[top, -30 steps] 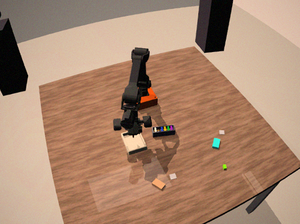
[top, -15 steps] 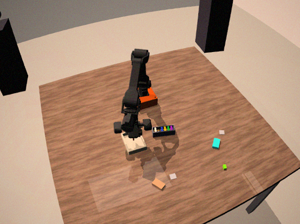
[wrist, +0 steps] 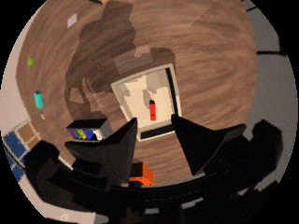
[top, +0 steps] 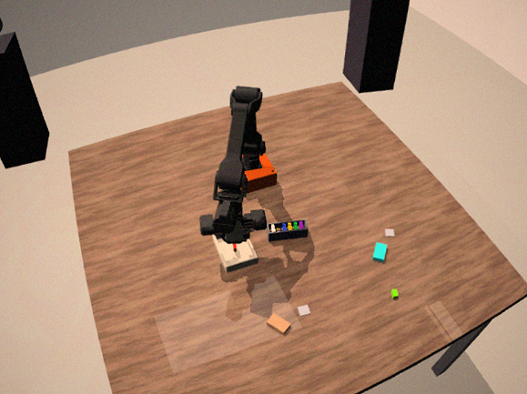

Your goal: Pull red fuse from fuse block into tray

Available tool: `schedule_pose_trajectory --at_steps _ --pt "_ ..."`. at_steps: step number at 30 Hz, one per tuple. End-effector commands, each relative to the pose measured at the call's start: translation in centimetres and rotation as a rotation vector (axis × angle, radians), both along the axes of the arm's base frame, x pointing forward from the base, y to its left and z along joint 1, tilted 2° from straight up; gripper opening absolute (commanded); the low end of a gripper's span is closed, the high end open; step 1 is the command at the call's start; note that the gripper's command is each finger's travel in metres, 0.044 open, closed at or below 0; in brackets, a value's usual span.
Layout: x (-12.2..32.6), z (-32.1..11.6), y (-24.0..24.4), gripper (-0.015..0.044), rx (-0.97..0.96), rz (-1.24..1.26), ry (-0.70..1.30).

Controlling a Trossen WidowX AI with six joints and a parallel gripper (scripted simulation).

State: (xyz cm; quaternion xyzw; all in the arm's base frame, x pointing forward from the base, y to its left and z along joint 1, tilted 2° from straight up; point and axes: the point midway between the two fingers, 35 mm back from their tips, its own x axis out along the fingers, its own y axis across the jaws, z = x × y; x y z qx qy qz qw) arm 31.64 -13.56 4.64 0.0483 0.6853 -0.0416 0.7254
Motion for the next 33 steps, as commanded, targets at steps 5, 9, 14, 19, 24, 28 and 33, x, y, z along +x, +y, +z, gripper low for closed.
schedule_pose_trajectory --at_steps 5,9,14,19,24,28,33 --pt "-0.2 3.7 0.0 0.033 0.004 0.002 0.001" --pt "-0.2 3.7 0.0 0.033 0.004 0.002 0.001" --pt "-0.2 3.7 0.0 0.033 0.004 0.002 0.001" --pt "-0.2 3.6 0.0 0.033 0.001 -0.001 0.003" --pt "-0.2 3.6 0.0 0.033 0.001 -0.001 0.003" --pt "-0.2 3.6 0.0 0.033 0.001 -0.001 0.003" --pt "-0.2 3.6 0.0 0.033 0.001 -0.001 0.003"
